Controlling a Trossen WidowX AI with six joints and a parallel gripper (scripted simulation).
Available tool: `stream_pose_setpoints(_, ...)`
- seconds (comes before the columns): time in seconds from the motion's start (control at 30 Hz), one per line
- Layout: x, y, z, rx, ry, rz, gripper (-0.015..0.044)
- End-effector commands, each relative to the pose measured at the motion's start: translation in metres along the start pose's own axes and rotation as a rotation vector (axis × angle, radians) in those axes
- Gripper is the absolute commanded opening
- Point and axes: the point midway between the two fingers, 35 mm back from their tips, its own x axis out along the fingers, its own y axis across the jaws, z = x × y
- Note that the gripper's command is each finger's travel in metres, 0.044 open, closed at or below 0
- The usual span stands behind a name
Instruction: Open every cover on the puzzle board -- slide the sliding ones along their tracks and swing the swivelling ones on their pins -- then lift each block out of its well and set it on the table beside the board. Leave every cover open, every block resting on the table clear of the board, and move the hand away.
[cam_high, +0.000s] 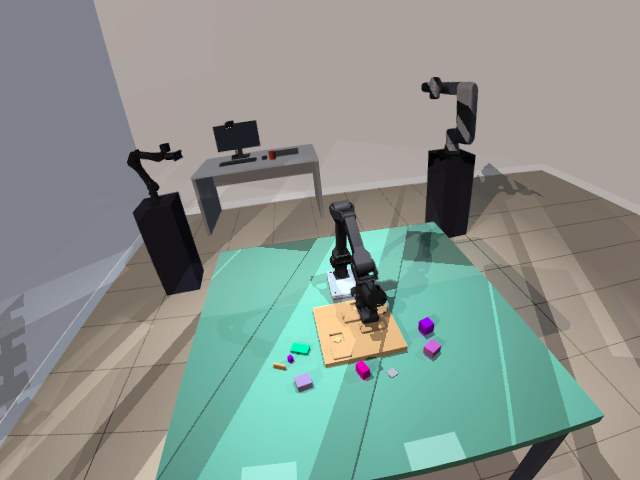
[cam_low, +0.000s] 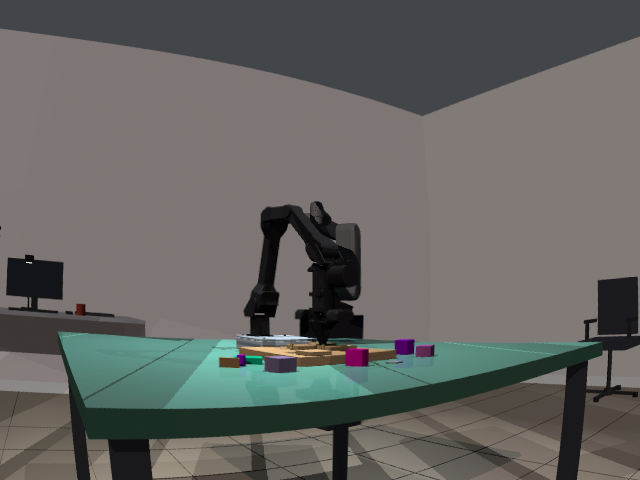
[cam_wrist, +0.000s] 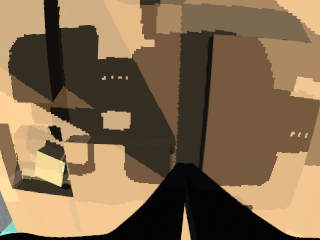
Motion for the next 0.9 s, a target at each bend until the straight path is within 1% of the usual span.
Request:
stream_pose_setpoints(0.0, 0.003, 0.001, 0.001, -0.005, -0.004, 0.001, 0.0000)
stream_pose_setpoints(0.87, 0.005, 0.028, 0.007, -0.005, -0.004, 0.003, 0.0000)
